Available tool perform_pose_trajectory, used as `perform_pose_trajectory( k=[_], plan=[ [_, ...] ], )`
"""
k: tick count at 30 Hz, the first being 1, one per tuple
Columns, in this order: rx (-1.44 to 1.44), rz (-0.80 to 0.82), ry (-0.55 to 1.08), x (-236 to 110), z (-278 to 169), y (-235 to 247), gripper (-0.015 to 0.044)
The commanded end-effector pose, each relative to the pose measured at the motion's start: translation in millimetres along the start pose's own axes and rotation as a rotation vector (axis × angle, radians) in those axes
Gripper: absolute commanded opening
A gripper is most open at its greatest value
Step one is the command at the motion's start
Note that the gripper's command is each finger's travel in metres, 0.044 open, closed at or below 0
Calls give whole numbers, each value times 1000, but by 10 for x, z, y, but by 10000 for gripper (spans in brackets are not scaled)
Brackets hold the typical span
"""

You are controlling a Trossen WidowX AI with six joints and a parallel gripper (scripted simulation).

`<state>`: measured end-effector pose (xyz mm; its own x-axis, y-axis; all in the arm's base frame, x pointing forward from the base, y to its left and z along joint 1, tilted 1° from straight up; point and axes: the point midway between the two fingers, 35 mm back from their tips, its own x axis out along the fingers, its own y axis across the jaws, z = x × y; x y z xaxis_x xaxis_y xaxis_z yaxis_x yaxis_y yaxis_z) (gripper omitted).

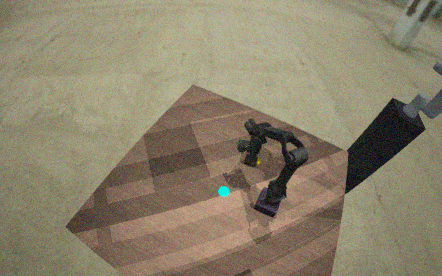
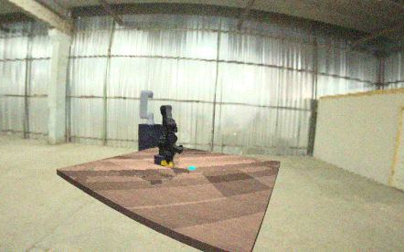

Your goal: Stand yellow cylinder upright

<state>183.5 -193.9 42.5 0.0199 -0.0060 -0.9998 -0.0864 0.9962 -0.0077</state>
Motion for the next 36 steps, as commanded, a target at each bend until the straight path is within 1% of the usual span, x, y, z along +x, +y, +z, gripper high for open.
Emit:
perform_pose_trajectory(
  k=[1,20,24,36],
  plan=[
    [-7,-3,2,-94,4,-6,105],
    [-26,11,7,-485,-13,59,105],
    [-32,12,7,-501,2,76,105],
    [-137,14,4,-541,274,359,105]
  ],
)
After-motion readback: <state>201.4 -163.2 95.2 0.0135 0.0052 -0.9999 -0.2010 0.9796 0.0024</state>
